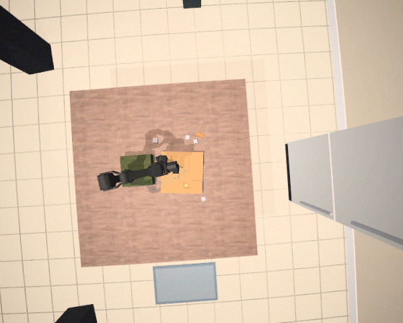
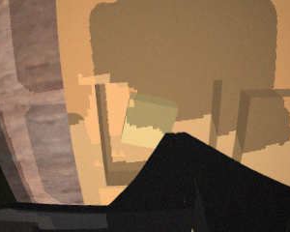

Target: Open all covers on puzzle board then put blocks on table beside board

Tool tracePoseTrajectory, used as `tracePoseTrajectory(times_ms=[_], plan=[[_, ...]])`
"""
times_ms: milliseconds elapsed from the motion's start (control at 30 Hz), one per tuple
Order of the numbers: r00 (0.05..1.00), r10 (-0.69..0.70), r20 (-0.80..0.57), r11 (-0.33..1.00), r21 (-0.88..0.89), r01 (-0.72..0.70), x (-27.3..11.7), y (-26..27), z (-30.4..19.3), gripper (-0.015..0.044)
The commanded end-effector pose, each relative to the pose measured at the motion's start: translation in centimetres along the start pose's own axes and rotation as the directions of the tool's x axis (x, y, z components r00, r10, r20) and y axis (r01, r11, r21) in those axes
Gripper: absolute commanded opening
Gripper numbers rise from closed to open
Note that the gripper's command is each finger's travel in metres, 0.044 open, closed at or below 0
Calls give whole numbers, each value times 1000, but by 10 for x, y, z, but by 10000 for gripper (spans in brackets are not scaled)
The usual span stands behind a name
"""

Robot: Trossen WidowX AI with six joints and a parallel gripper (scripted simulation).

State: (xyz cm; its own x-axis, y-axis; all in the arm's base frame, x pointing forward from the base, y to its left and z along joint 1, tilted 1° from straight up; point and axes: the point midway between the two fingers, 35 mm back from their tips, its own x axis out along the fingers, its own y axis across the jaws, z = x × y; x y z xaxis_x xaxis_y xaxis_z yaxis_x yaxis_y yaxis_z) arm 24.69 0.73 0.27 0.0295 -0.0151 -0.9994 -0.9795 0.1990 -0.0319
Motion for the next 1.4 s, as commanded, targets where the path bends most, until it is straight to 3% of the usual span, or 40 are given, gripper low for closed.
tracePoseTrajectory(times_ms=[0,1367], plan=[[1000,11,2,1000,6,-11,2,1,4,0],[1000,11,5,1000,6,-11,-6,3,38,0]])
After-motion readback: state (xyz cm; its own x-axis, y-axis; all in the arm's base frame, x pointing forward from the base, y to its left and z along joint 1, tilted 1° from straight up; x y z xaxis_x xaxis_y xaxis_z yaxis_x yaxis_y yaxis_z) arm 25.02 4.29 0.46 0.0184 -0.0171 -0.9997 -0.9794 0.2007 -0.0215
